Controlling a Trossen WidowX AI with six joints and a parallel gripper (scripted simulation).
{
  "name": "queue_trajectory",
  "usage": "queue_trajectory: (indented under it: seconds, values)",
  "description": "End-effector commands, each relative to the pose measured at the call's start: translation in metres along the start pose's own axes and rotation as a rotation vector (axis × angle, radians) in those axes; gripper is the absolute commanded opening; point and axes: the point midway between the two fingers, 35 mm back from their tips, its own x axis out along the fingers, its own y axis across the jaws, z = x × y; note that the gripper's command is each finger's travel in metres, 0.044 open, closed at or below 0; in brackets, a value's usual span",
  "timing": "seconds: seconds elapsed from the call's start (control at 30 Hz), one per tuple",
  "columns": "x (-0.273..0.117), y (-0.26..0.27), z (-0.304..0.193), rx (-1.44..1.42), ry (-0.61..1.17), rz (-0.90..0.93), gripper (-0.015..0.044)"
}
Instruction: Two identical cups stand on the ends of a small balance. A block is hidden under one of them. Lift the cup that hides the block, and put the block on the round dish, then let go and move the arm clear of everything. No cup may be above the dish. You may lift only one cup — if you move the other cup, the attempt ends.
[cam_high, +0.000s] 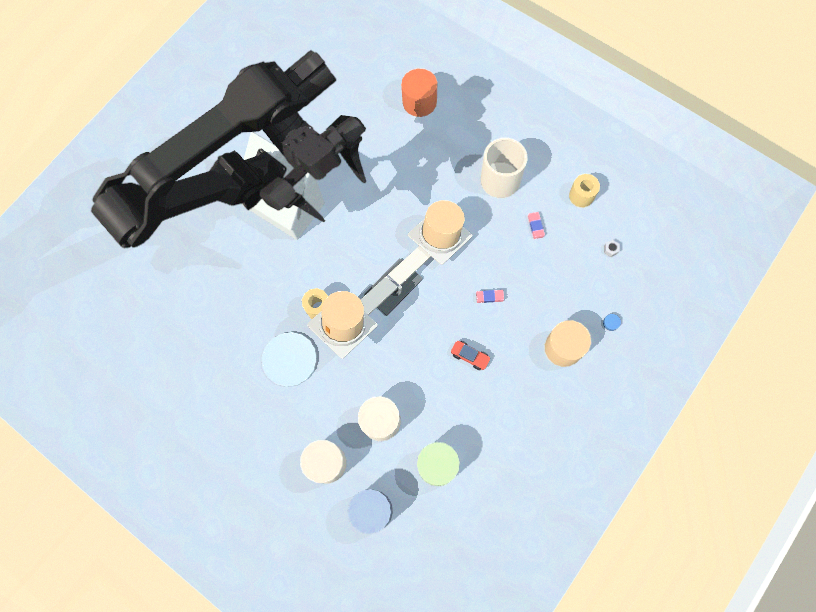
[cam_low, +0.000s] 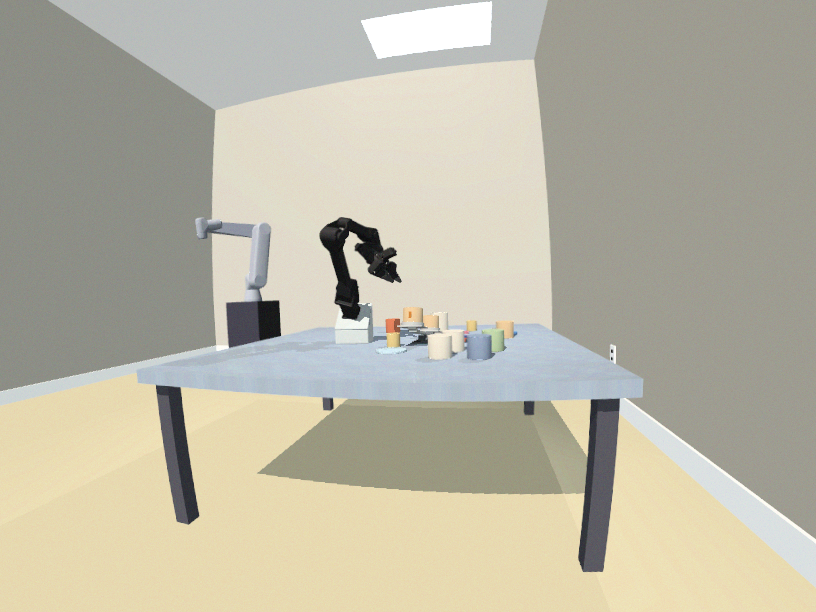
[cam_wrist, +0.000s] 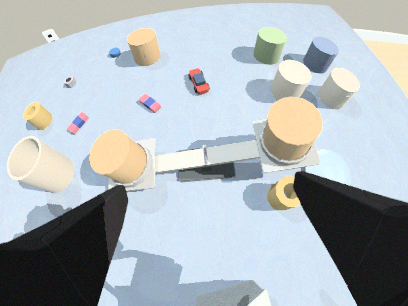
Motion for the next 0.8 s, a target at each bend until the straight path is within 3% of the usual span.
queue_trajectory:
  seconds: [0.0,0.77]
  values:
    - [0.000,-0.004,0.000,-0.018,-0.017,-0.008,0.0440]
    - [0.040,0.050,0.018,-0.658,0.320,0.034,0.0440]
